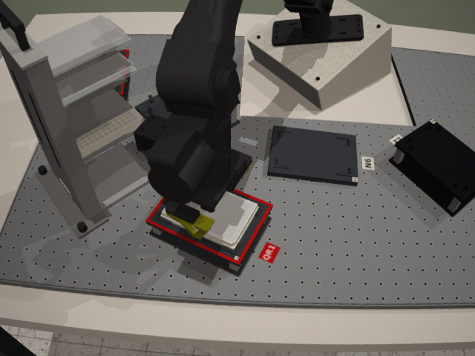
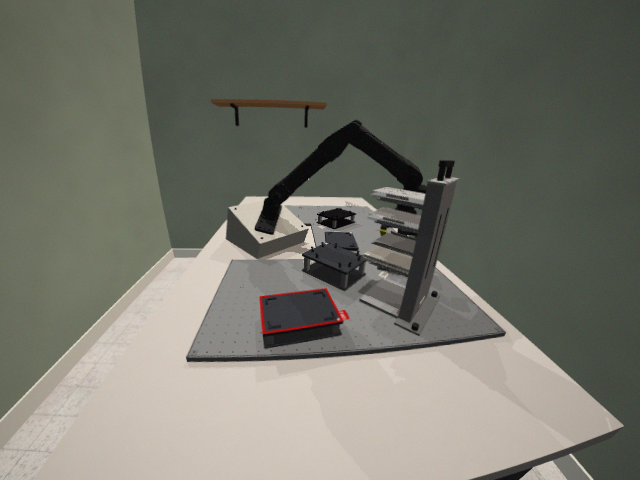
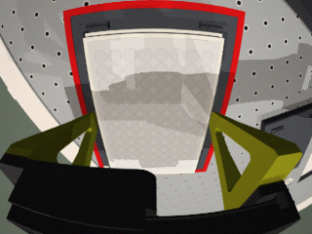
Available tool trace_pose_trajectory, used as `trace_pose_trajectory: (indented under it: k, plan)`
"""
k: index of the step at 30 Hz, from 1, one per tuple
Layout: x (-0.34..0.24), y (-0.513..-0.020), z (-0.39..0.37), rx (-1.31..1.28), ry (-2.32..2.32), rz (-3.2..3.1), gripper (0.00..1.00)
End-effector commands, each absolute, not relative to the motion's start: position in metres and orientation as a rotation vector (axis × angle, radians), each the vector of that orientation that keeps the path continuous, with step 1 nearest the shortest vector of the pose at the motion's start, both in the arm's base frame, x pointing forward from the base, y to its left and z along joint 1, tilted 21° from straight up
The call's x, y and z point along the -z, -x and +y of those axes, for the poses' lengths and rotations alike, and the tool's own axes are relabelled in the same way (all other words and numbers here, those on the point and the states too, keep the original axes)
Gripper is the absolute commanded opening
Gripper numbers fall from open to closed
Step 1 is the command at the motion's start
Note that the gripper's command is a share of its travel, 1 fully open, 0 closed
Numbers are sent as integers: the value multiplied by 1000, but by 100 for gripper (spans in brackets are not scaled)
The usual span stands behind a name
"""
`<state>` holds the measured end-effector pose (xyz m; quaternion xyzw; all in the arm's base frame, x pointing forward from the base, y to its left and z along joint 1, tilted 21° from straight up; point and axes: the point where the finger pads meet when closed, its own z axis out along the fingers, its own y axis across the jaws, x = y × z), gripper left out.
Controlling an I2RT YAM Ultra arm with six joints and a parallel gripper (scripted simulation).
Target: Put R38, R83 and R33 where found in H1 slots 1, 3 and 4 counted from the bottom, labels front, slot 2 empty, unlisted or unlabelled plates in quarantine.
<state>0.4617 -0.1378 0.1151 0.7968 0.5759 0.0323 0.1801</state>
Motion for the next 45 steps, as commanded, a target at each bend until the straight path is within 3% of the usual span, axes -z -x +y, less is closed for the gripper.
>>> trace_pose_trajectory:
  k: [1,11,34,45]
  plan:
    - [-121,-463,-138,-105,-2239,1623,100]
    - [-121,-463,-138,-105,-2239,1623,100]
    - [-199,-444,-117,-127,-2221,1610,100]
    - [-199,-444,-118,-127,-2222,1608,100]
